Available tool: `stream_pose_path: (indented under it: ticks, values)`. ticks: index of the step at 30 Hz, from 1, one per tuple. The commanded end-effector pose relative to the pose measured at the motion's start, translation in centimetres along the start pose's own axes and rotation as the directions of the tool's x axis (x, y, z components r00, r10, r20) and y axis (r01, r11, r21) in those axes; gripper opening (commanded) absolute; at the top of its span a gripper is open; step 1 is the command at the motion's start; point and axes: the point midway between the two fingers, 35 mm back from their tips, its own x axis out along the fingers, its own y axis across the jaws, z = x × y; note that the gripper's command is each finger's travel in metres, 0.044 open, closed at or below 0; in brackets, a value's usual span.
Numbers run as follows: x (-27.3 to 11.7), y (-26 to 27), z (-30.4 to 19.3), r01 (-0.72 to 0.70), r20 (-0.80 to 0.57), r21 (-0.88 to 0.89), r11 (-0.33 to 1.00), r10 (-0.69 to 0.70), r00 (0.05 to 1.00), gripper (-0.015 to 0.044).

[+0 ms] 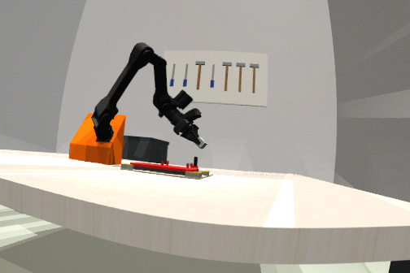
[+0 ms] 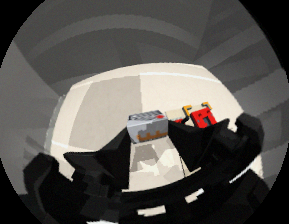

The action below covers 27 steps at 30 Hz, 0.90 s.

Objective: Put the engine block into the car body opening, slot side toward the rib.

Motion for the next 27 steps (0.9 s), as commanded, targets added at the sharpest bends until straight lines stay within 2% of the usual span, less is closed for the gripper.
stream_pose_path:
  ticks: [1, 27]
  values:
    - [0.4, -0.2, -0.8, 0.008, 0.018, -0.008, 1.000, -0.008, 1.000, 0.0000]
    - [3.4, -0.4, -4.2, 0.010, 0.018, -0.009, 1.000, -0.010, 1.000, 0.0000]
